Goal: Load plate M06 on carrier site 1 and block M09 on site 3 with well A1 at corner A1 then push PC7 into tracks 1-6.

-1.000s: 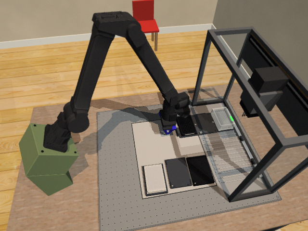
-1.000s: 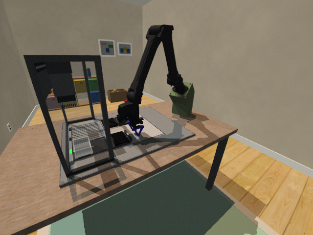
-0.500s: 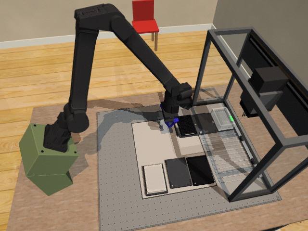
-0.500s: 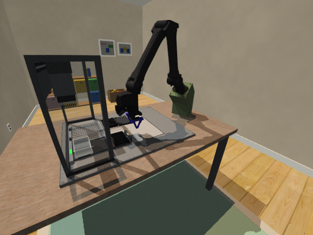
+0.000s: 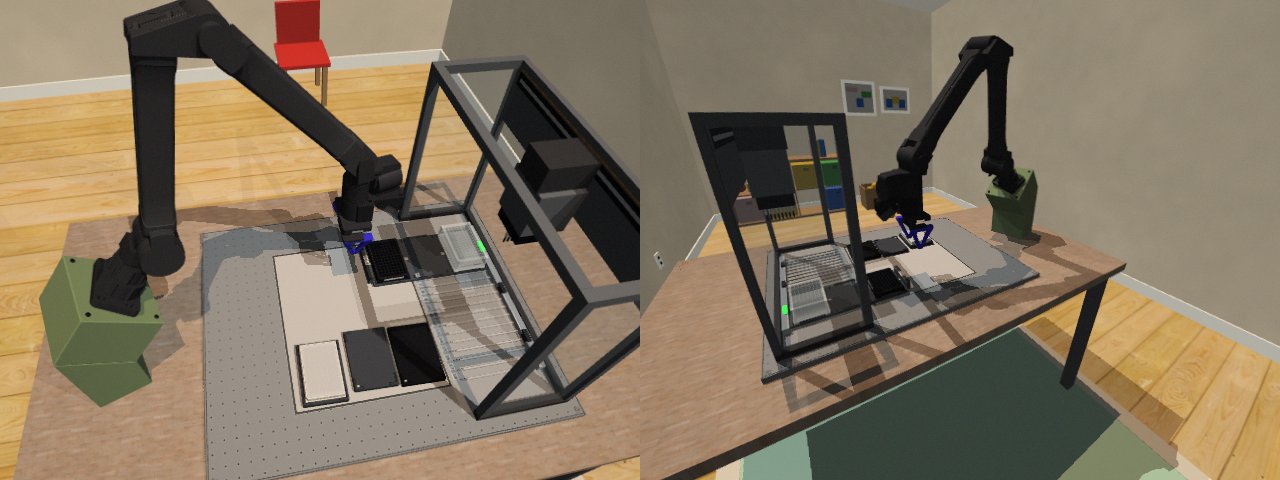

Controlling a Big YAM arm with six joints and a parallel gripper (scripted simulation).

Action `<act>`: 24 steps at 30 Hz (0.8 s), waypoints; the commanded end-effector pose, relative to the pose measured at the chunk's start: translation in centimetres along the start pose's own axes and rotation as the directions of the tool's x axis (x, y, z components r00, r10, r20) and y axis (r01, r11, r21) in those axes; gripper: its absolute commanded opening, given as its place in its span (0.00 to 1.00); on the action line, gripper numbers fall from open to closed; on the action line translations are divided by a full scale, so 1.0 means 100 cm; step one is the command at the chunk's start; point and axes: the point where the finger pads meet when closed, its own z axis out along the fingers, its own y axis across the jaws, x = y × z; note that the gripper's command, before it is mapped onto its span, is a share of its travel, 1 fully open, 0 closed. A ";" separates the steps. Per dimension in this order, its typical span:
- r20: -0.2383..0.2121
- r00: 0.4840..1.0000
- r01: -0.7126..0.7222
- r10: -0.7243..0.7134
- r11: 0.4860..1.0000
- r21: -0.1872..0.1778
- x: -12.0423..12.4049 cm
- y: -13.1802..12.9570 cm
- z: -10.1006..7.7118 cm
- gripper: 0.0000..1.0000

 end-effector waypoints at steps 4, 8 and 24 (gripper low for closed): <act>0.074 0.984 0.164 -0.163 0.987 0.001 -0.028 0.004 -0.061 1.00; 0.075 0.983 0.168 -0.167 0.986 -0.003 -0.028 0.007 -0.075 1.00; 0.262 0.954 0.152 -0.145 0.988 -0.007 -0.009 0.004 -0.116 1.00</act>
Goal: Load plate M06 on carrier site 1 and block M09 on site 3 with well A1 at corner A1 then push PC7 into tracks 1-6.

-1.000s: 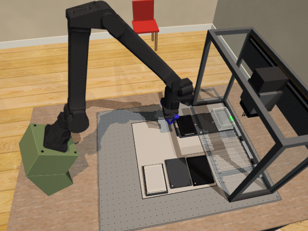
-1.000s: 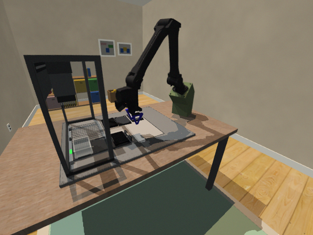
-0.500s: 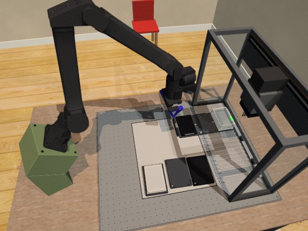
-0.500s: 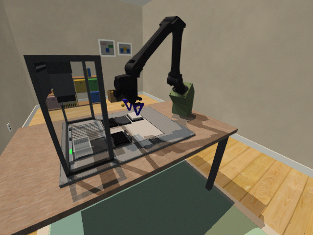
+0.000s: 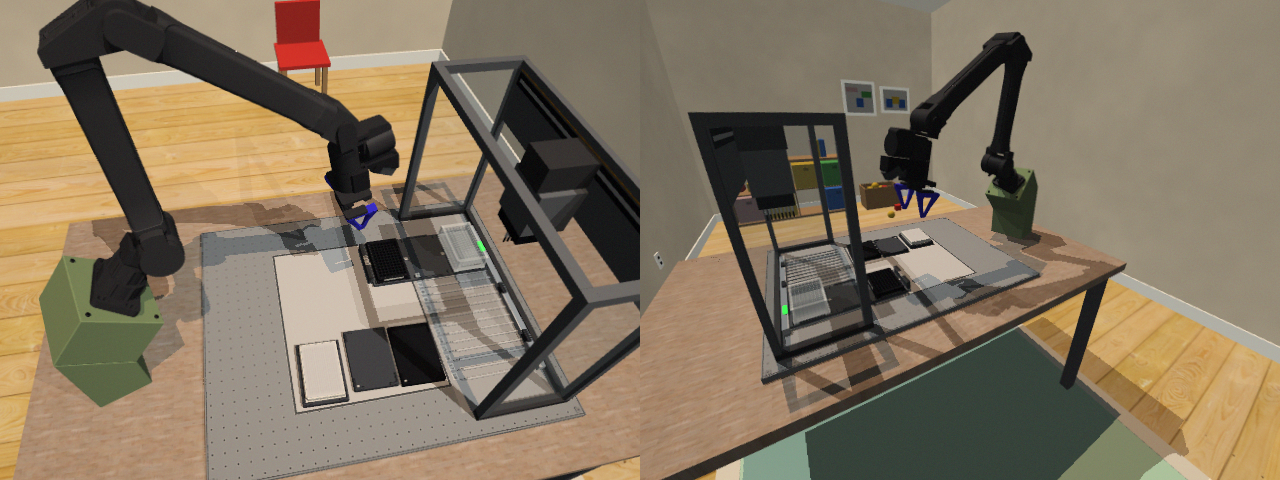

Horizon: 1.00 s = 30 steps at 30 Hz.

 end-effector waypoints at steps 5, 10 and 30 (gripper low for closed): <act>0.215 0.976 -0.005 0.008 1.000 -0.014 -0.018 0.006 -0.037 1.00; 0.344 0.939 -0.004 0.010 1.000 -0.017 -0.022 0.006 -0.057 1.00; 0.719 0.695 0.009 -0.003 1.000 -0.005 -0.019 0.005 -0.056 1.00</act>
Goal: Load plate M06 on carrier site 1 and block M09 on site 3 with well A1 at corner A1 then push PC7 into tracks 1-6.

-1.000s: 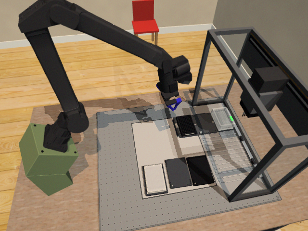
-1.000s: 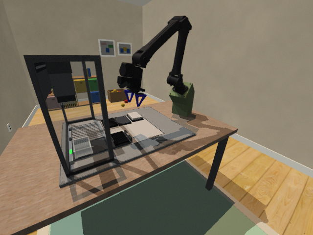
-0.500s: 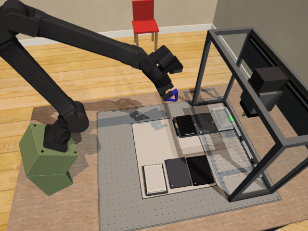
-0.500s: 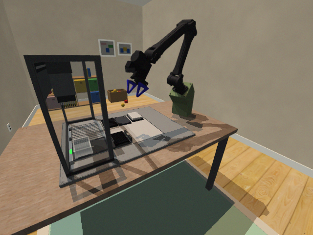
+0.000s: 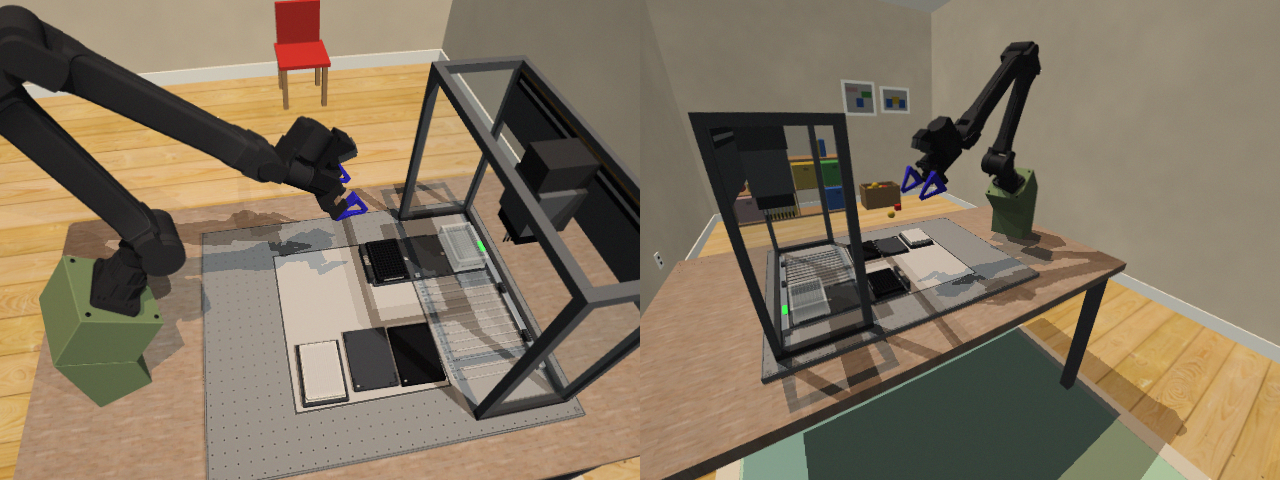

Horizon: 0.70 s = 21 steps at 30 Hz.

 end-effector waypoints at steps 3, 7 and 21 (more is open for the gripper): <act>0.080 0.997 0.009 -0.009 1.000 0.002 -0.014 -0.003 0.005 1.00; 0.132 0.991 -0.006 0.007 1.000 -0.007 -0.056 -0.002 0.018 1.00; 0.119 0.993 -0.007 0.008 1.000 -0.009 -0.081 -0.011 0.056 1.00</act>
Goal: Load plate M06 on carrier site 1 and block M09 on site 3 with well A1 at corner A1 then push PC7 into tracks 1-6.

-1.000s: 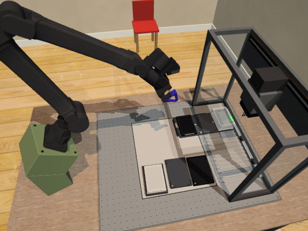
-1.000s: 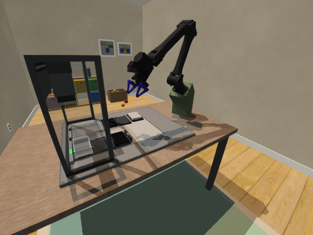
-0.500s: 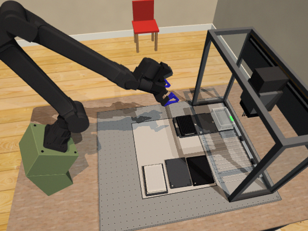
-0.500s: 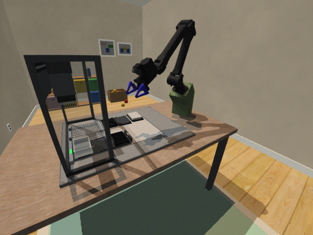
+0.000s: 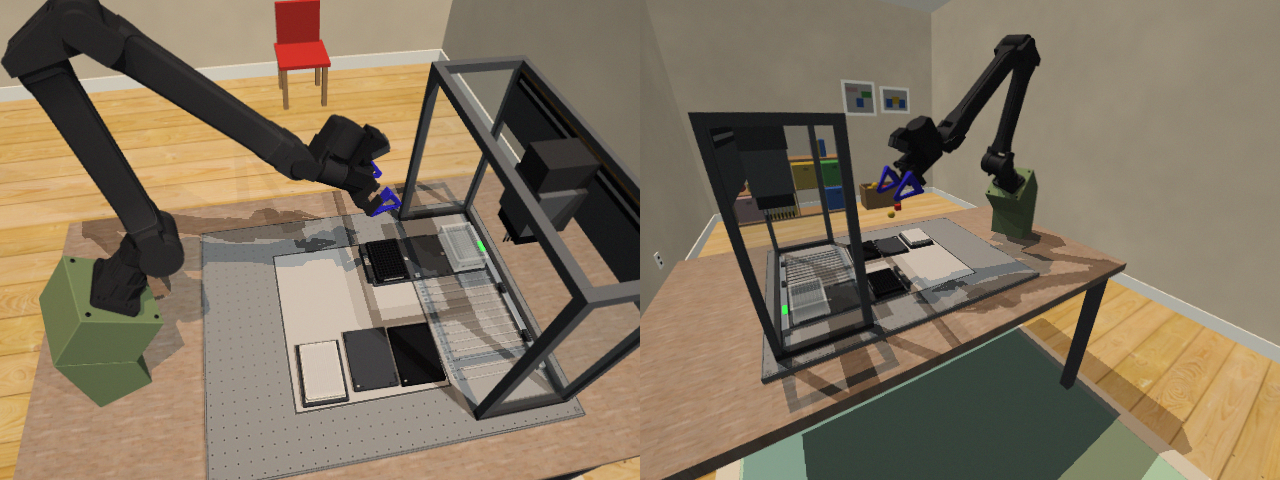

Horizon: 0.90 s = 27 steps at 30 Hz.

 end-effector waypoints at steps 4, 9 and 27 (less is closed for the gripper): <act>0.052 0.999 -0.012 0.012 1.000 -0.001 -0.041 -0.003 0.020 1.00; 0.040 0.999 -0.012 0.012 1.000 0.001 -0.049 -0.008 0.036 1.00; 0.039 0.999 -0.009 0.009 1.000 0.002 -0.085 -0.023 0.087 1.00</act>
